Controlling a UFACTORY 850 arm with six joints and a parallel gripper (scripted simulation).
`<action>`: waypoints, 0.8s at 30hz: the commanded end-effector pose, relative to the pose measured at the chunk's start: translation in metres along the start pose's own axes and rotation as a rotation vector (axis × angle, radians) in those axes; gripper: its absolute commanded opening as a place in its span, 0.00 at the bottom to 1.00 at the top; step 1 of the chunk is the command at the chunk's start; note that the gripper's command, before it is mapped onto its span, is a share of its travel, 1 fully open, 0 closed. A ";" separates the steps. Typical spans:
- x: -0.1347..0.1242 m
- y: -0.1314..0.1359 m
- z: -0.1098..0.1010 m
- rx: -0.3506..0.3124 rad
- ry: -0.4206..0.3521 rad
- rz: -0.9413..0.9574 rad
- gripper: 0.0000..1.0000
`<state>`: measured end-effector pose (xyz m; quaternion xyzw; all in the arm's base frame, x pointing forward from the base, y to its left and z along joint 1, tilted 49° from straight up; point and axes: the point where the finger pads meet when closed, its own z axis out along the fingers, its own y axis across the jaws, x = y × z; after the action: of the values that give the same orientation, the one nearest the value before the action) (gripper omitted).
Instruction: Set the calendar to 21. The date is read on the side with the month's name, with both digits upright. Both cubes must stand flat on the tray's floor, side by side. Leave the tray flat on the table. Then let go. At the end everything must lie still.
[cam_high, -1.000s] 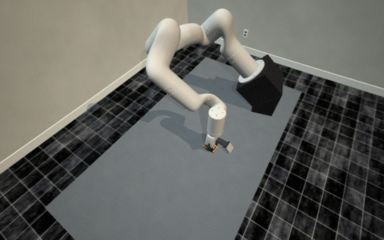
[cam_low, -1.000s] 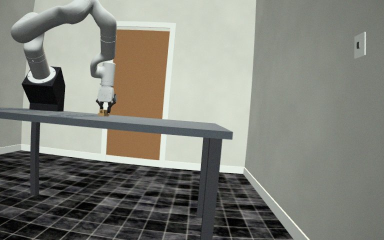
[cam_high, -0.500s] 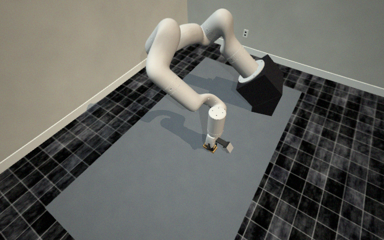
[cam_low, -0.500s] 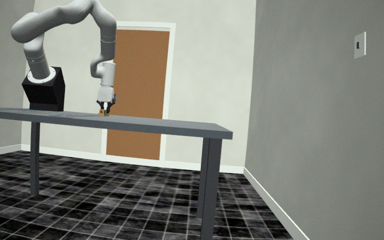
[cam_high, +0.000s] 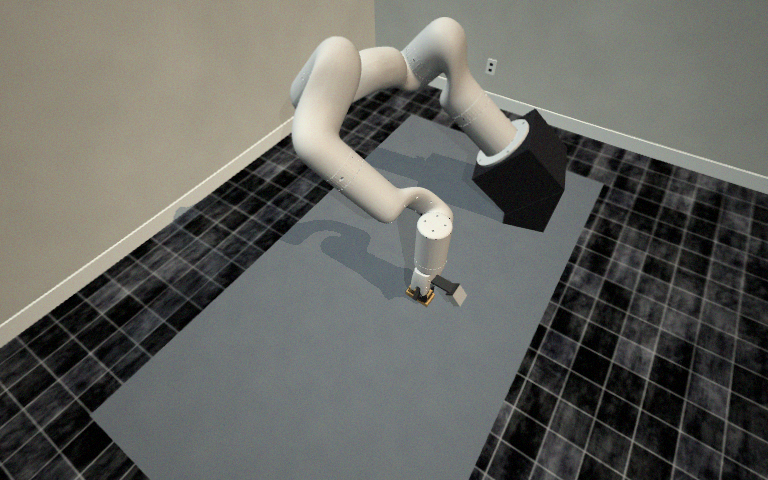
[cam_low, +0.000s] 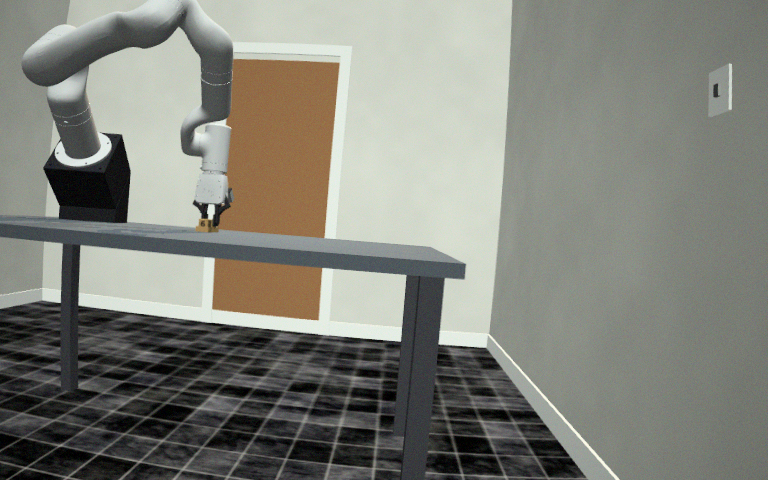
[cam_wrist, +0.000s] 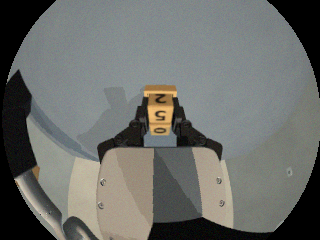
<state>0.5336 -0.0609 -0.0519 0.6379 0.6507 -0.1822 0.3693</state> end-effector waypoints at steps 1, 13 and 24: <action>0.000 0.001 0.000 -0.001 0.000 0.000 0.29; 0.000 0.001 -0.002 -0.001 0.000 0.000 0.29; 0.000 0.000 -0.053 -0.001 0.000 0.000 0.29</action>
<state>0.5256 -0.0393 -0.0319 0.6379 0.6508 -0.1823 0.3692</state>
